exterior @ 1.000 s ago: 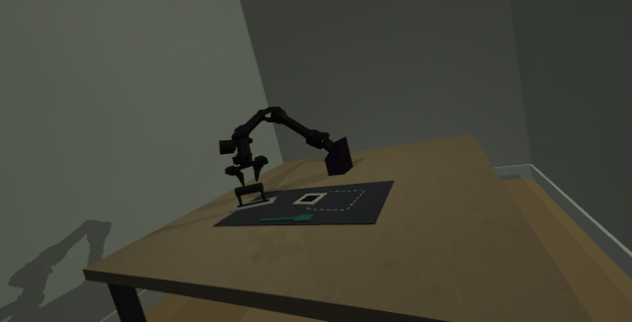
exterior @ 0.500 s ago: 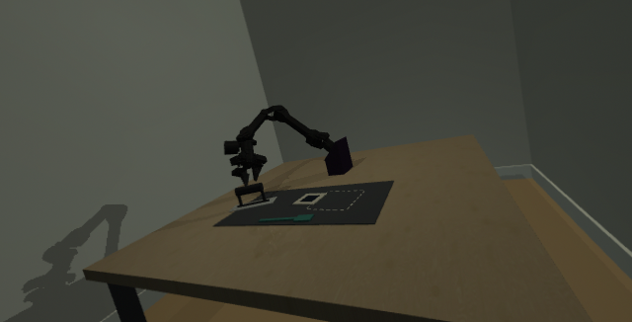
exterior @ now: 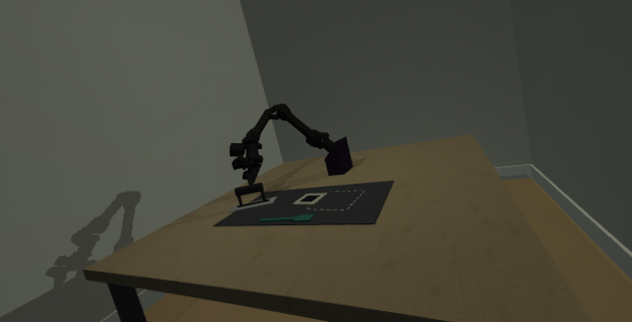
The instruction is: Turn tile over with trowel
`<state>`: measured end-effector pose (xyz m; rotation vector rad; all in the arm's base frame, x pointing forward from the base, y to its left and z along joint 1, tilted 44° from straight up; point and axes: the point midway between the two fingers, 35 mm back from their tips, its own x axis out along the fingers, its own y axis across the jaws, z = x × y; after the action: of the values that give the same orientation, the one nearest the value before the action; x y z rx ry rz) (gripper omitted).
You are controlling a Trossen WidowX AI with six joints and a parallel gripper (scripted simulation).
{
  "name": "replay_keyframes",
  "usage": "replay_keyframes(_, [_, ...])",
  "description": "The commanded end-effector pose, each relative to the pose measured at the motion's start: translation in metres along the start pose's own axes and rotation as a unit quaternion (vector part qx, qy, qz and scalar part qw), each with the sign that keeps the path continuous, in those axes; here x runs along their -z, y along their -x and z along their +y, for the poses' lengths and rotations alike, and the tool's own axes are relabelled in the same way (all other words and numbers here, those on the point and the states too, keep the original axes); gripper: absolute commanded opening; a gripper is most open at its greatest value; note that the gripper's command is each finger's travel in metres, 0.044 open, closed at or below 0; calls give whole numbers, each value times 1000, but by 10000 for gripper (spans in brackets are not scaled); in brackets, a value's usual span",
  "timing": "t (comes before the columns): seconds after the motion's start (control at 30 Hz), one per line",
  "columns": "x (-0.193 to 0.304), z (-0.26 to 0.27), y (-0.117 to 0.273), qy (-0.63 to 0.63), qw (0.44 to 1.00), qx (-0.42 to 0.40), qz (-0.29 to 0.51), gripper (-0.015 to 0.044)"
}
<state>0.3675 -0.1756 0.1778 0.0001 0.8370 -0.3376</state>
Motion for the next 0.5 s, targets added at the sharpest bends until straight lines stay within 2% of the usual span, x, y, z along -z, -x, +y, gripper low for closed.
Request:
replay_keyframes(0.0, [3,-2,2,-60,998,-12,-16,300])
replay_keyframes(0.47, [13,-7,7,-250,965,-56,-58,300])
